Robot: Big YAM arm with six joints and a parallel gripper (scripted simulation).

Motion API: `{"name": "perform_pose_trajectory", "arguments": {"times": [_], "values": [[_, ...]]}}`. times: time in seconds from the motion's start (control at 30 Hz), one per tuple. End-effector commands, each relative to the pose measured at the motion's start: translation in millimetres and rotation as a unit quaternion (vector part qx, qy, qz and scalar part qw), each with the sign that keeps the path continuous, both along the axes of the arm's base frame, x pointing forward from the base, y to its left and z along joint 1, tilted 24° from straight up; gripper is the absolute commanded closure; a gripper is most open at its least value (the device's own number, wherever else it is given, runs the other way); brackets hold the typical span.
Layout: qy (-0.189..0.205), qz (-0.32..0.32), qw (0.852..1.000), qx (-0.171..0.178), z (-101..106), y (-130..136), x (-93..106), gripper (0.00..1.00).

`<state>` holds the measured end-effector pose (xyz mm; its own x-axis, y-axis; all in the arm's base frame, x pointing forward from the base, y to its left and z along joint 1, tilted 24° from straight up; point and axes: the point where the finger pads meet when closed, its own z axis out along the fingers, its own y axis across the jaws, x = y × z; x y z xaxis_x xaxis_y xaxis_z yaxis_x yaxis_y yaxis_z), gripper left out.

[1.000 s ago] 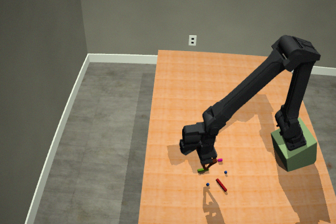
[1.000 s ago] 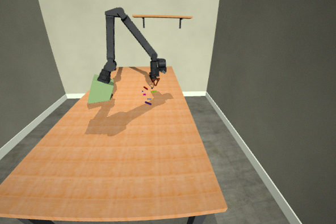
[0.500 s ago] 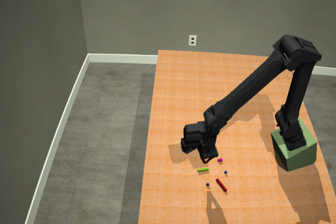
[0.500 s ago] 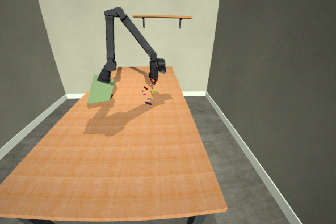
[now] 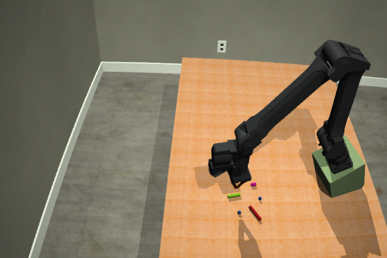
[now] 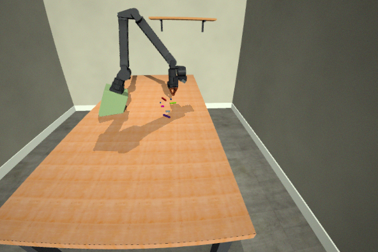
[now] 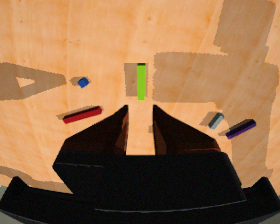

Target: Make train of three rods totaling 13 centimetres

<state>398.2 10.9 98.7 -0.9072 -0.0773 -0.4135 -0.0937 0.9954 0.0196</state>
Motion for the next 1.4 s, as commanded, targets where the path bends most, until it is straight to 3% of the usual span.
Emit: {"name": "perform_pose_trajectory", "arguments": {"times": [0.0, 0.8, 1.37], "values": [[-0.005, -0.007, 1.0, 0.001, 1.6, -3.3, 0.3, 0.77], [-0.002, -0.005, 1.0, 0.001, -12.0, -0.5, 5.8, 0.77], [-0.001, 0.0, 1.0, 0.001, -33.0, 5.4, 14.9, 0.77]]}}
